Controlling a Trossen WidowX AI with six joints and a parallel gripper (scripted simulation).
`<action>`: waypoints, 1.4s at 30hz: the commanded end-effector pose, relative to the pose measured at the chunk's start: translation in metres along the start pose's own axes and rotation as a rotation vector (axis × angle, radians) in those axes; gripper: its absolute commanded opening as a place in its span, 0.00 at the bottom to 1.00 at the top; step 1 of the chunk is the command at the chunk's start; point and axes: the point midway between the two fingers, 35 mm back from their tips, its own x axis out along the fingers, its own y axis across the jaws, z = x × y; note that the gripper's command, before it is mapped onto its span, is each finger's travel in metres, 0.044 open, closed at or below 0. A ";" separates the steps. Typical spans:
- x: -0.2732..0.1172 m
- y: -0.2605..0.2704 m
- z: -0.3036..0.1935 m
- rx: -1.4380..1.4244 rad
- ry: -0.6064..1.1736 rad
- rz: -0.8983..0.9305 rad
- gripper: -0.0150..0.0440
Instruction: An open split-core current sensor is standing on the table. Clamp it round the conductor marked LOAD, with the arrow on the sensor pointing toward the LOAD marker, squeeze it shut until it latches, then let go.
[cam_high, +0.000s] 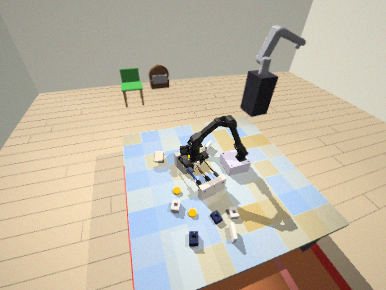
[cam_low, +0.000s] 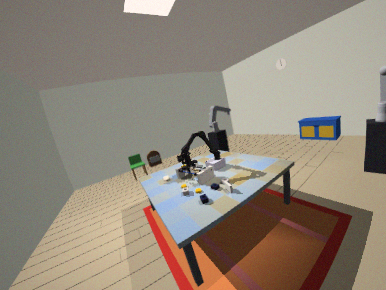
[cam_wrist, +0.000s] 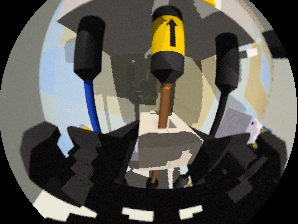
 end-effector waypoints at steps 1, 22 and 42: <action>-0.001 0.002 0.001 0.004 -0.005 -0.010 0.25; 0.002 0.004 0.000 0.000 -0.001 -0.059 0.30; 0.002 0.004 0.000 0.000 -0.001 -0.059 0.68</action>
